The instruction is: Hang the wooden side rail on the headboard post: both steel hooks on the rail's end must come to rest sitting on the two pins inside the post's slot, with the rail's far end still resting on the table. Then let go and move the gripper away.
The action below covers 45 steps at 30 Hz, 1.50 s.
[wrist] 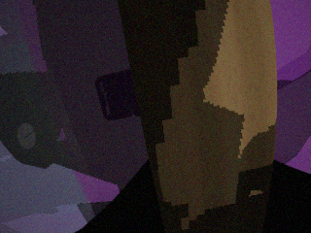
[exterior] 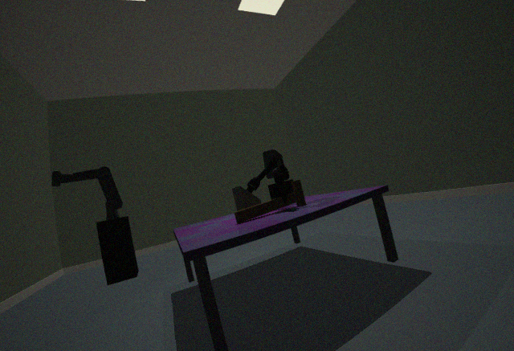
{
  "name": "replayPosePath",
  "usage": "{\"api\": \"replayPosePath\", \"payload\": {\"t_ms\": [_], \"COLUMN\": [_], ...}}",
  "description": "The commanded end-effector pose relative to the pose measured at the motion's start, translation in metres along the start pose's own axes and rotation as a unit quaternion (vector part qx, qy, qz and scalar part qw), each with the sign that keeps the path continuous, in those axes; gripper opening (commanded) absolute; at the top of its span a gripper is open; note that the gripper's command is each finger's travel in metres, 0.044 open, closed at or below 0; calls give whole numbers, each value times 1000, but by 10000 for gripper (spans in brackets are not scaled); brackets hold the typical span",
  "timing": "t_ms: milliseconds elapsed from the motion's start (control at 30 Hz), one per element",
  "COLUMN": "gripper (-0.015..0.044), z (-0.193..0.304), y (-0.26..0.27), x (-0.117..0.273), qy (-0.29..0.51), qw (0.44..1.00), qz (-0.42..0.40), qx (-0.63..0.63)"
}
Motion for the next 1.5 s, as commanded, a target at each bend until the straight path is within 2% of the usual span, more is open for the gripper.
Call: {"api": "replayPosePath", "payload": {"t_ms": [0, 1467], "gripper": [0, 0], "z": [2, 7], "y": [1, 3], "x": [6, 6], "qy": [-1, -1], "qw": [1000, 1000], "qz": [-7, -7], "qx": [1, 1]}}
Point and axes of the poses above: the point midway between the two fingers, 35 mm back from their tips, its own x axis back along the fingers, its own y axis across the jaws, z = x × y, the point moved 8 cm from there along x, back along the fingers, and after that the axes turned 12 degrees about x, right-handed, at the moved point
